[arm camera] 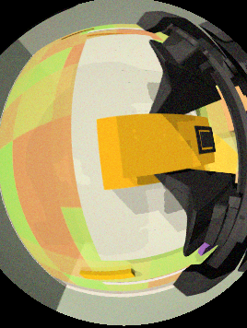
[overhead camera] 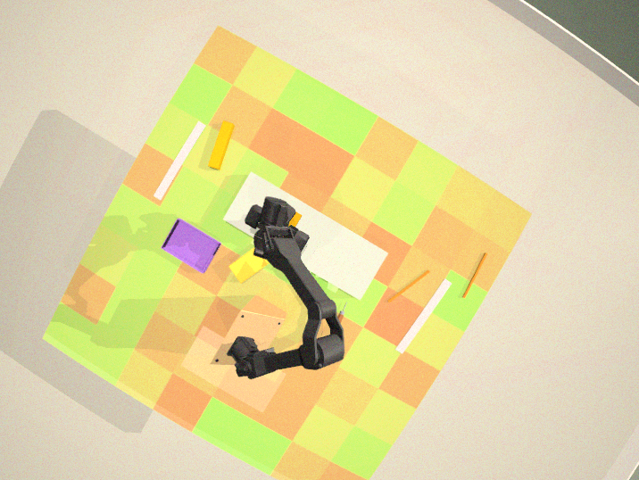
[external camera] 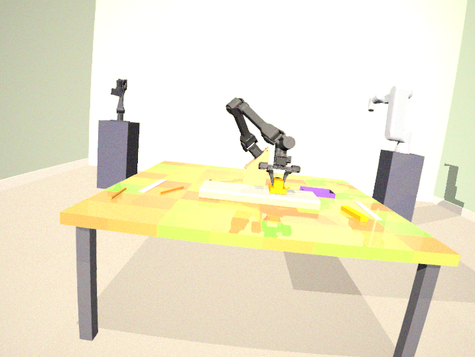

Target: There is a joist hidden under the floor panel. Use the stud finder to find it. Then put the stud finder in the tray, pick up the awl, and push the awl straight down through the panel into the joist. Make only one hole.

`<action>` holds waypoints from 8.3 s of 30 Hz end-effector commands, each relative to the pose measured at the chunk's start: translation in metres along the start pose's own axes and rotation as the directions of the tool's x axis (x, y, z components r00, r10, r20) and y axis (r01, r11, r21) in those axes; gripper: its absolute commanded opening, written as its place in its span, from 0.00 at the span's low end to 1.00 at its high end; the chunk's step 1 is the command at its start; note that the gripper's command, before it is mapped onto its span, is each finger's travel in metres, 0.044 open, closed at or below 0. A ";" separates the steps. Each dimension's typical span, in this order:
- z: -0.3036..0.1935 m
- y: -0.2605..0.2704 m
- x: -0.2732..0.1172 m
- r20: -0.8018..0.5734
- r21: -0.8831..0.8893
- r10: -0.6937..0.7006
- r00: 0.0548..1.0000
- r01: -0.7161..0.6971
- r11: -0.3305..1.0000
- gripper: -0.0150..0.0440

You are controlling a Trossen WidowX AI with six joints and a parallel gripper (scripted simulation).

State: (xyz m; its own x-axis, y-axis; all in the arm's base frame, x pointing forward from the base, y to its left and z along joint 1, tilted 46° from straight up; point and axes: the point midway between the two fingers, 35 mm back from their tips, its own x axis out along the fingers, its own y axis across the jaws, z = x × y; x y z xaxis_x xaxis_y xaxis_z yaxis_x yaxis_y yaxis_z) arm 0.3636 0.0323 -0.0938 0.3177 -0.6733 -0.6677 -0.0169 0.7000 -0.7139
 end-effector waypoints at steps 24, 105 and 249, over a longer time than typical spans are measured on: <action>-0.001 -0.077 0.000 -0.002 -0.002 -0.010 1.000 0.010 1.000 0.25; 0.001 -0.277 -0.003 0.000 -0.008 -0.014 1.000 0.014 1.000 0.25; -0.218 0.242 -0.031 -0.266 -0.961 0.284 0.921 -0.277 -0.002 0.25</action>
State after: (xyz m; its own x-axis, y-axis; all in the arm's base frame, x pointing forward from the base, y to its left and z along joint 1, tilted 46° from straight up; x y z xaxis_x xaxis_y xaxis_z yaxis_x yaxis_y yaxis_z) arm 0.1418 0.1715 -0.2896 0.0283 -0.4874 -0.8727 -0.9993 -0.0352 -0.0127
